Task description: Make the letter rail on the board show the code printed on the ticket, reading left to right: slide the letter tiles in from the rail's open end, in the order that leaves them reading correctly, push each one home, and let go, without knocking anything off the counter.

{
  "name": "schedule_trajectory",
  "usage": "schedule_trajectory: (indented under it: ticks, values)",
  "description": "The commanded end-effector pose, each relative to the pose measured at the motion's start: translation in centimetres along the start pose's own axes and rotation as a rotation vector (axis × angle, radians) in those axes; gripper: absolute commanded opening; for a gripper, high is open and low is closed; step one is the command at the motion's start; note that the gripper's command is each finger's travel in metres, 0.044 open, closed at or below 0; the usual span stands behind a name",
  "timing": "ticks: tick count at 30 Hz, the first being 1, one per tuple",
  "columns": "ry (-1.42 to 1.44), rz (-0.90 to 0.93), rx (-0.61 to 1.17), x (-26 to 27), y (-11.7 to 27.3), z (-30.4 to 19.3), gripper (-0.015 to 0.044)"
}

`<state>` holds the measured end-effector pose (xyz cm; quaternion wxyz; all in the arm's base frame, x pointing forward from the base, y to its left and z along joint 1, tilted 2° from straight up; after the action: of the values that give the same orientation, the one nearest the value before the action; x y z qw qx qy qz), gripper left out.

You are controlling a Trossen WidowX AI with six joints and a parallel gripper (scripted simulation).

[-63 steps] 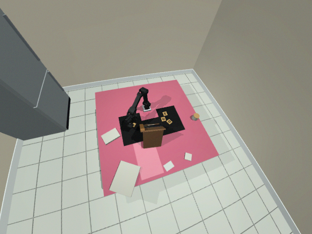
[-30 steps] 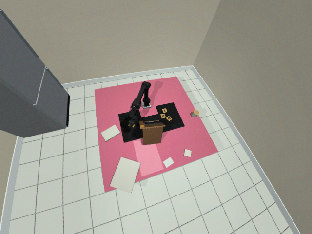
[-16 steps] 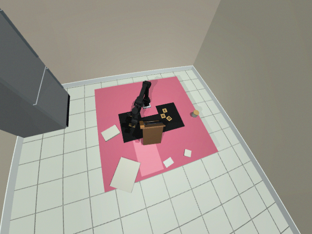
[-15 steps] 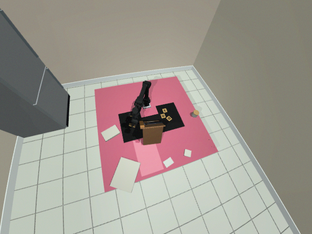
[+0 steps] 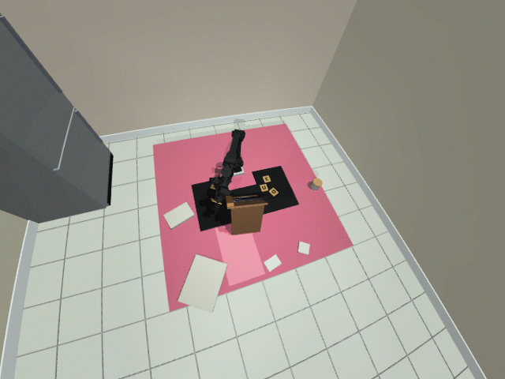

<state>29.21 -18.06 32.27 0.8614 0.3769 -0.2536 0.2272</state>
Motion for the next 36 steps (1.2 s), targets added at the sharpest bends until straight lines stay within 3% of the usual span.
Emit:
schedule_trajectory:
  ticks: [1, 18, 36]
  values:
    - [0.041, 0.058, -0.052, 1.4, 1.5, 0.2, 0.0000]
    - [0.251, 0.246, -0.081, 6.4, 6.5, -3.4, 0.0000]
    - [0.533, 0.321, 0.094, 6.7, 9.4, -13.5, 0.0000]
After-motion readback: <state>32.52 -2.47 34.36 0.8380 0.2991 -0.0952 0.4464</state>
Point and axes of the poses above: the point midway between the two fingers, 35 mm back from their tips, its own y axis back along the fingers, its own x axis across the jaws, z = x × y, the point moved 9 cm from there along y, back along the fingers, and after that the axes turned 10 degrees about y, right-handed, at the moved point
